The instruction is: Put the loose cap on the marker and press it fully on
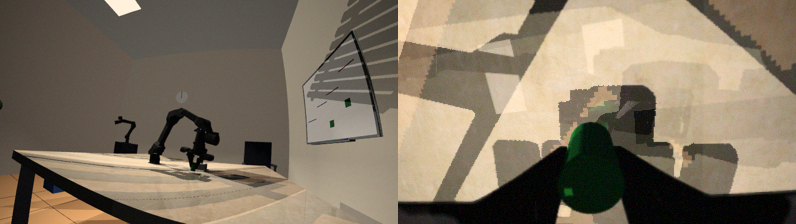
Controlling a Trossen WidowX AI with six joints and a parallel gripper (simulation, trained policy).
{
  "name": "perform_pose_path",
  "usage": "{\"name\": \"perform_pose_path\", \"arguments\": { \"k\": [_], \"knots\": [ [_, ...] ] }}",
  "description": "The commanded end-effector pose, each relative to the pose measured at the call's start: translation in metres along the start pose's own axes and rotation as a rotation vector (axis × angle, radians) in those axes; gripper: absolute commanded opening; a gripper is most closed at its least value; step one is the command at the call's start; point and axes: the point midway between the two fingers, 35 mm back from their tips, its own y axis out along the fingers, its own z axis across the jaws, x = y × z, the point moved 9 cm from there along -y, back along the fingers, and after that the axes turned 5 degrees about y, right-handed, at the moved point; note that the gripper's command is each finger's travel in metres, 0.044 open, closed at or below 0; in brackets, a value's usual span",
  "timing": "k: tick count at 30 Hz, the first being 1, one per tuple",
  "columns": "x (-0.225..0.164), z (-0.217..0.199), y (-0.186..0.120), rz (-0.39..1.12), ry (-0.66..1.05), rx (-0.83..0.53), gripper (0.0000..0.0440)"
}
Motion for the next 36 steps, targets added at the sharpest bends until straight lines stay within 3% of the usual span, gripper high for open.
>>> {"name": "perform_pose_path", "arguments": {
  "k": [1,15,36],
  "knots": [
    [0.005,0.001,-0.019,0.017,-0.029,-0.053,0.0087],
    [0.053,0.008,-0.060,0.019,-0.125,-0.132,0.0071],
    [0.154,0.052,-0.084,0.007,-0.273,-0.111,0.0024]
  ]
}}
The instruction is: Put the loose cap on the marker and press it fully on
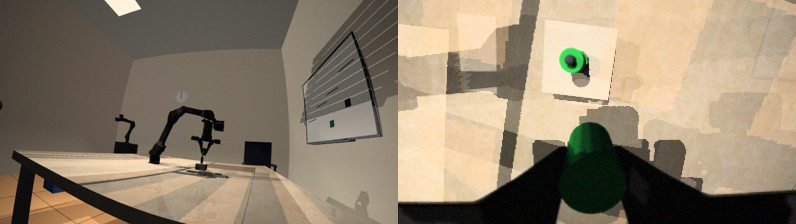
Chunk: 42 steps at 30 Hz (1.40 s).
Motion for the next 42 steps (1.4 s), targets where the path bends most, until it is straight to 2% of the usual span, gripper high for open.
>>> {"name": "perform_pose_path", "arguments": {
  "k": [1,13,29,42],
  "knots": [
    [0.014,0.006,-0.008,-0.004,-0.016,-0.011,0.0022],
    [0.049,0.019,-0.010,0.000,-0.073,0.009,0.0000],
    [0.053,0.017,0.018,0.009,-0.096,0.040,0.0000],
    [0.052,0.014,0.054,-0.007,-0.141,0.073,0.0000]
  ]
}}
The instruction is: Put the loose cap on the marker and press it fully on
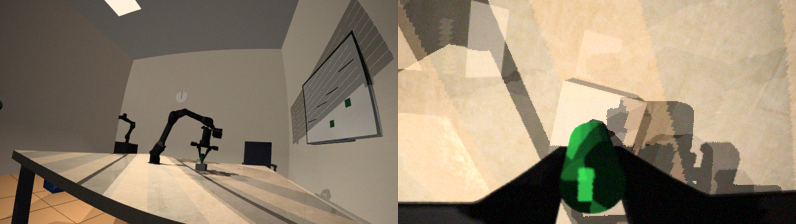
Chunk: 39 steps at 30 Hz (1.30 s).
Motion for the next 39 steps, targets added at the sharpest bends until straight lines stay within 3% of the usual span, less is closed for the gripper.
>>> {"name": "perform_pose_path", "arguments": {
  "k": [1,7,9,39],
  "knots": [
    [0.000,0.000,0.015,-0.008,-0.017,0.033,0.0000],
    [0.000,0.000,0.026,-0.006,-0.045,0.034,0.0005],
    [0.000,0.003,0.029,-0.009,-0.052,0.051,0.0037],
    [-0.006,0.002,0.039,0.025,-0.147,0.023,0.0089]
  ]
}}
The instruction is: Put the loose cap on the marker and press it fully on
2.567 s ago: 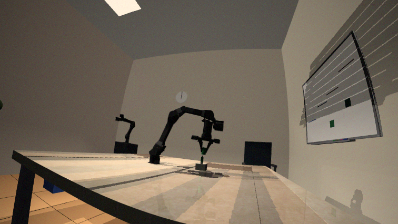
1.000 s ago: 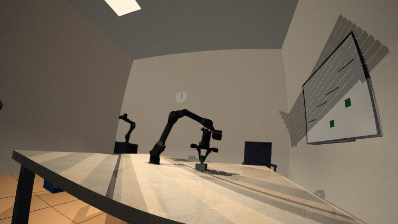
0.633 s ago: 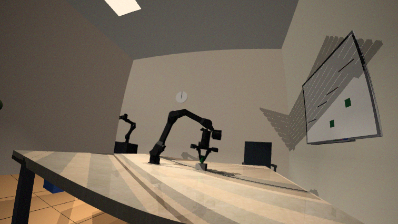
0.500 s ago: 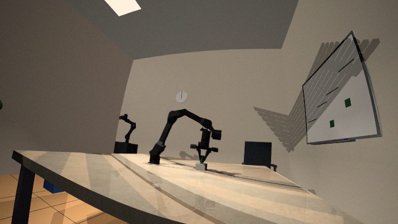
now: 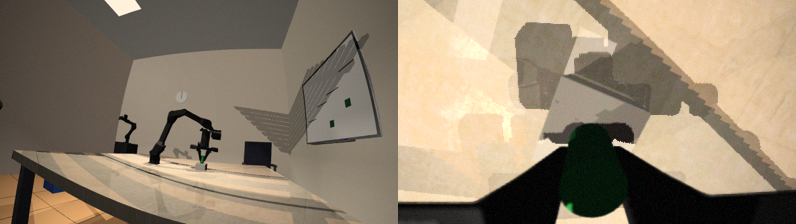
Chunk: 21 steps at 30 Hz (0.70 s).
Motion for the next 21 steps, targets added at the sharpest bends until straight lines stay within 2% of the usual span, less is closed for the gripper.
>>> {"name": "perform_pose_path", "arguments": {
  "k": [1,21],
  "knots": [
    [-0.0040,0.0025,0.0170,0.018,-0.004,0.052,0.0091],
    [-0.0050,0.0030,0.0176,0.023,-0.026,0.050,0.0128]
  ]
}}
